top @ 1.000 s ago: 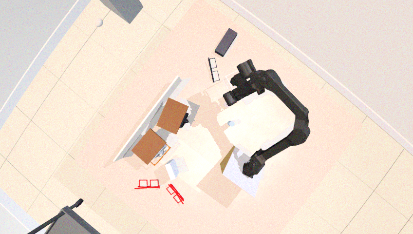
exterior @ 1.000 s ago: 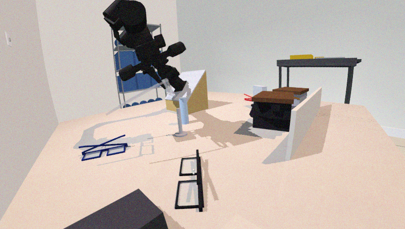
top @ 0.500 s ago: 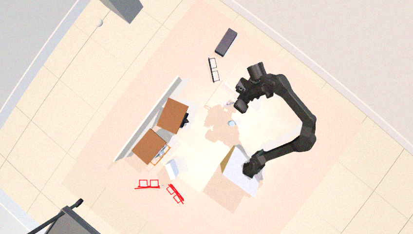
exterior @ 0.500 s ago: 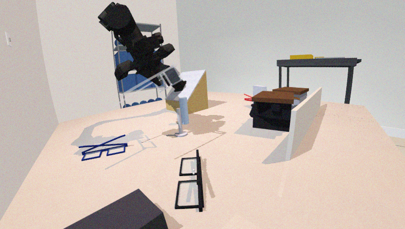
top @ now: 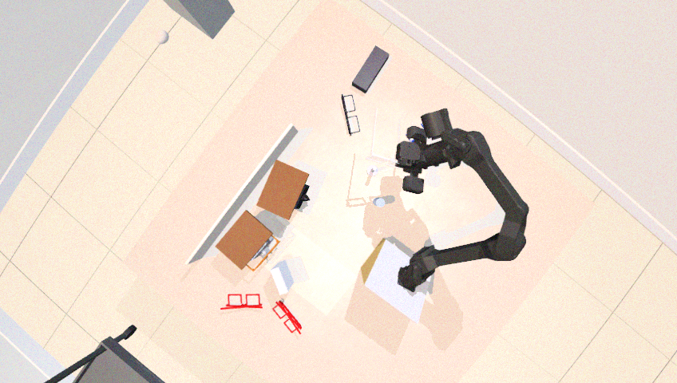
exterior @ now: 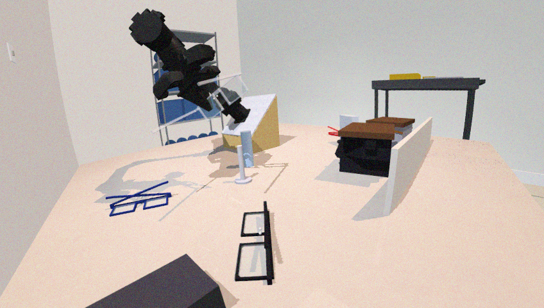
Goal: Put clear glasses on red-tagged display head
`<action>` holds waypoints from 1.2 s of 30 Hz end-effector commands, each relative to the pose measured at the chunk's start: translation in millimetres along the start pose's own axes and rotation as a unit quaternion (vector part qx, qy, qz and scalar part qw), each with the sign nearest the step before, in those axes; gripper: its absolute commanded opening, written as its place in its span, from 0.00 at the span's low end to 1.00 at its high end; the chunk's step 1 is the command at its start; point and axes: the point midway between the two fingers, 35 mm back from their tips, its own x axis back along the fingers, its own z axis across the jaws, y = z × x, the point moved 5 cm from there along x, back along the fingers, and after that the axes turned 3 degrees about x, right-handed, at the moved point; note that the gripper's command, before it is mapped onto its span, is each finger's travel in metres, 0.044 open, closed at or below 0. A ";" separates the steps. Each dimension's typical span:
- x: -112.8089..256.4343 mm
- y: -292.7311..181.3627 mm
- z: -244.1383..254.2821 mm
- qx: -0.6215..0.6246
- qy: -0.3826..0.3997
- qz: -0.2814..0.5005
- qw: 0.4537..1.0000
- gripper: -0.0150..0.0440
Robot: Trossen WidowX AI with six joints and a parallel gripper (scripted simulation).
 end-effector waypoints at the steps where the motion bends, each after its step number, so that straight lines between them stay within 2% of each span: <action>1: 4.1 -4.2 4.7 0.060 -0.004 -0.013 0.998 0.25; 18: 19.8 -21.1 25.2 0.318 -0.040 -0.051 0.946 0.25; 36: 33.0 -34.4 49.3 0.568 -0.101 -0.062 0.814 0.25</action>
